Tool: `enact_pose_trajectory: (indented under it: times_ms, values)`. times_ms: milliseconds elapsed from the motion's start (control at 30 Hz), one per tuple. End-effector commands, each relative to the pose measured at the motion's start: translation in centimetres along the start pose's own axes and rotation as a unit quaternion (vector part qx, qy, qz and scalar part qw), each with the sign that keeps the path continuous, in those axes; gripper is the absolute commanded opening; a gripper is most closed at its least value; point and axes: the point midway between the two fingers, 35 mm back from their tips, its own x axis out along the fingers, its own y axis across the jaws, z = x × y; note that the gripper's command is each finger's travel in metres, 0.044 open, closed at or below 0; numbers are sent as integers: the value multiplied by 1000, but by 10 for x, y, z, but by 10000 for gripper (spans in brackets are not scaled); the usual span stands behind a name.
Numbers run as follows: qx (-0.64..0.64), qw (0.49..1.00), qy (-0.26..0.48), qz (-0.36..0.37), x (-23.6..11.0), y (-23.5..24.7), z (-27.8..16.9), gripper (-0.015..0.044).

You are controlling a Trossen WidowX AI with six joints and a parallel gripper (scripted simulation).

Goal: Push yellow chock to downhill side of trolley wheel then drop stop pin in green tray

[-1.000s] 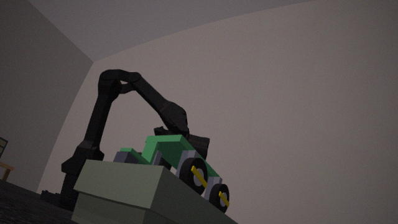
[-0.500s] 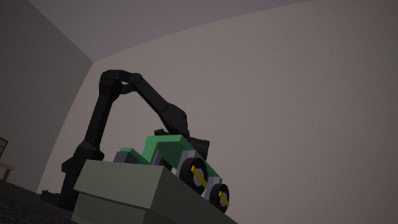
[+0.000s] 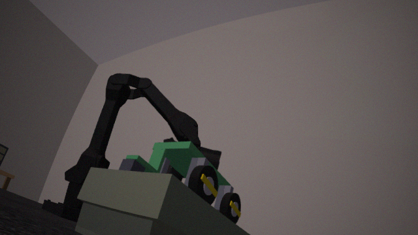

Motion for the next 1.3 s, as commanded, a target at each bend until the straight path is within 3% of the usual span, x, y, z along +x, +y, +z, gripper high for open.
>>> enact_pose_trajectory:
  times_ms: [0,1267]
  values:
    - [2,1000,0,-2,1,-3,0,190]
    - [2,1000,0,-3,10,-24,-1,190]
